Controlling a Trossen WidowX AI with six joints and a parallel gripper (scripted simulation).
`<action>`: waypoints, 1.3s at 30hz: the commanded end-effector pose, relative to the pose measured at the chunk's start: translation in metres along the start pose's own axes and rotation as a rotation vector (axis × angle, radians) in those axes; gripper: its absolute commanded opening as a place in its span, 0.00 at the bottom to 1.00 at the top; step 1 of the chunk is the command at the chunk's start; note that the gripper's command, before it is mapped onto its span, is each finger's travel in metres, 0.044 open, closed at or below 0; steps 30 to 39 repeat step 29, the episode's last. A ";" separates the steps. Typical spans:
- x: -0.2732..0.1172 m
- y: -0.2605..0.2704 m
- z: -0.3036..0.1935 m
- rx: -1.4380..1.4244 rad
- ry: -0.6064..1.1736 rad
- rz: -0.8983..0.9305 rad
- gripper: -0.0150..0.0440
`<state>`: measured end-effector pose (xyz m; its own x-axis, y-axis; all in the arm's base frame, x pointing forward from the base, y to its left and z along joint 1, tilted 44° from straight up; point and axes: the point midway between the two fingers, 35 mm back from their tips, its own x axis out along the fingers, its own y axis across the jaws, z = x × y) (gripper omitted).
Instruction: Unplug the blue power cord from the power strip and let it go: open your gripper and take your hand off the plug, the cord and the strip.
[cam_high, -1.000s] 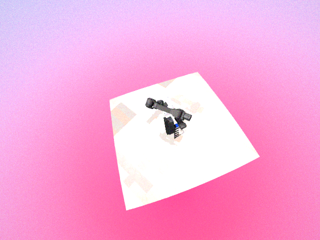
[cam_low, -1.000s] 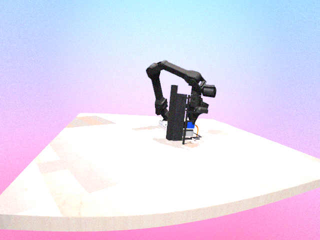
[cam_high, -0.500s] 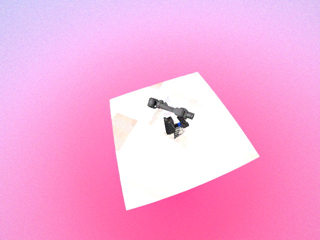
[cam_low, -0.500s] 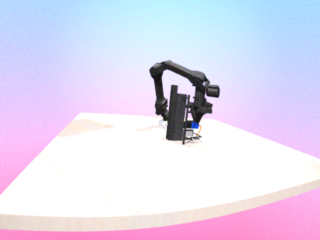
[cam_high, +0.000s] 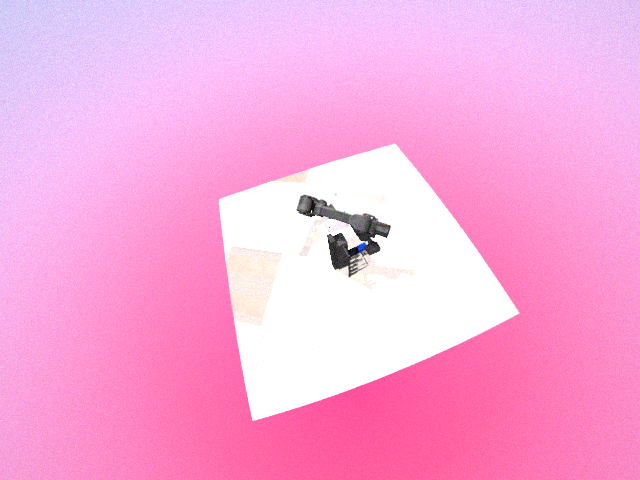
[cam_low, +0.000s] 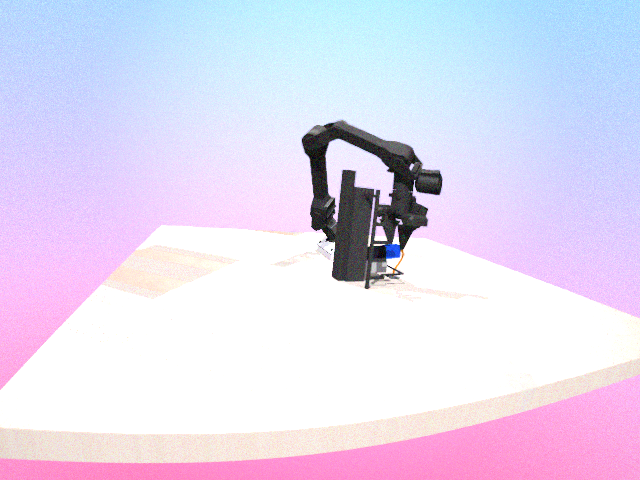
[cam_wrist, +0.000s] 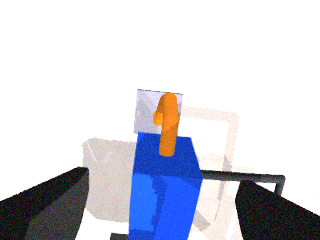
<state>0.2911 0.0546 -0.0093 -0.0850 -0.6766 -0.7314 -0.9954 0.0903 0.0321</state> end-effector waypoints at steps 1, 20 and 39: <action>-0.002 -0.001 0.006 -0.003 -0.001 -0.002 0.88; -0.013 0.000 0.059 -0.003 -0.004 -0.002 1.00; -0.013 0.000 0.059 -0.003 -0.004 -0.002 1.00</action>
